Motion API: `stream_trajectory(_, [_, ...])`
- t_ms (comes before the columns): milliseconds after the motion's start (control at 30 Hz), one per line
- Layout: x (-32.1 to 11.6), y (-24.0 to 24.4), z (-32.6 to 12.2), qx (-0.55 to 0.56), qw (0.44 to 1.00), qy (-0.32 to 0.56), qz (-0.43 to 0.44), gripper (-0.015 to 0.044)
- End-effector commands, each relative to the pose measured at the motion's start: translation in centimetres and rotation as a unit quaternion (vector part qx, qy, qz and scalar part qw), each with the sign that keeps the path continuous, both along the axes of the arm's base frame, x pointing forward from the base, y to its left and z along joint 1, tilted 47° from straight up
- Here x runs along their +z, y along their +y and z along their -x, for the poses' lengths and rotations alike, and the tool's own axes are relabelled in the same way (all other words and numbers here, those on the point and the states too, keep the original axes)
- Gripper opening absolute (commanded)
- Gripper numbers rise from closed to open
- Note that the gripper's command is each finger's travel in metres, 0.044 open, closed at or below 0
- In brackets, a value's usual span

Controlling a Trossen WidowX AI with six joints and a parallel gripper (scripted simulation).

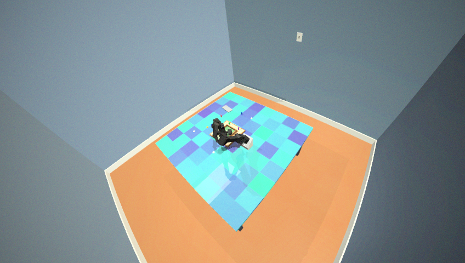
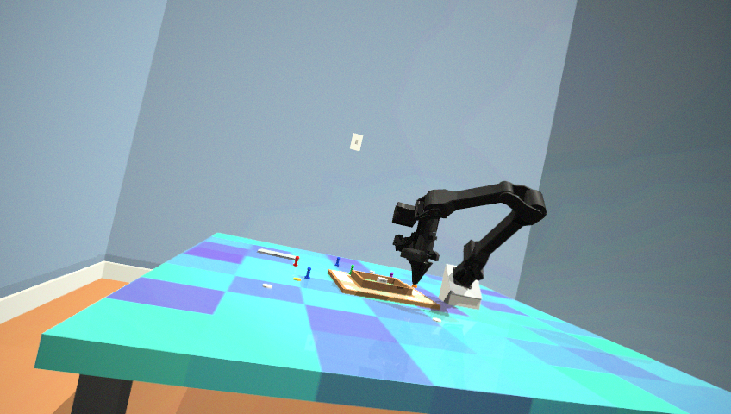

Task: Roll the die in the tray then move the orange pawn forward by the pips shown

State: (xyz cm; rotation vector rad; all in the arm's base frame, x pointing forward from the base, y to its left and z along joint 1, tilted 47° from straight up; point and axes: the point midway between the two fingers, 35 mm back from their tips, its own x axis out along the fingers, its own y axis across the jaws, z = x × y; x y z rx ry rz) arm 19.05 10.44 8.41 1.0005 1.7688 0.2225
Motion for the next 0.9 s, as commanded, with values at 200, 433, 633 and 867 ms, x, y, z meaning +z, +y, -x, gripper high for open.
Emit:
stream_trajectory(200, [-1.1, 1.5, 0.4, -0.001, 1.0, -0.001, -0.004, 0.0])
stream_trajectory(433, [-1.8, 2.1, 0.5, -0.001, 1.0, -0.001, -0.004, 0.0])
stream_trajectory(633, [-1.9, 2.2, 0.5, 0.001, 1.0, -0.003, -0.002, 0.0026])
stream_trajectory(867, [-1.9, 2.2, 0.5, 0.001, 1.0, -0.003, -0.002, 0.021])
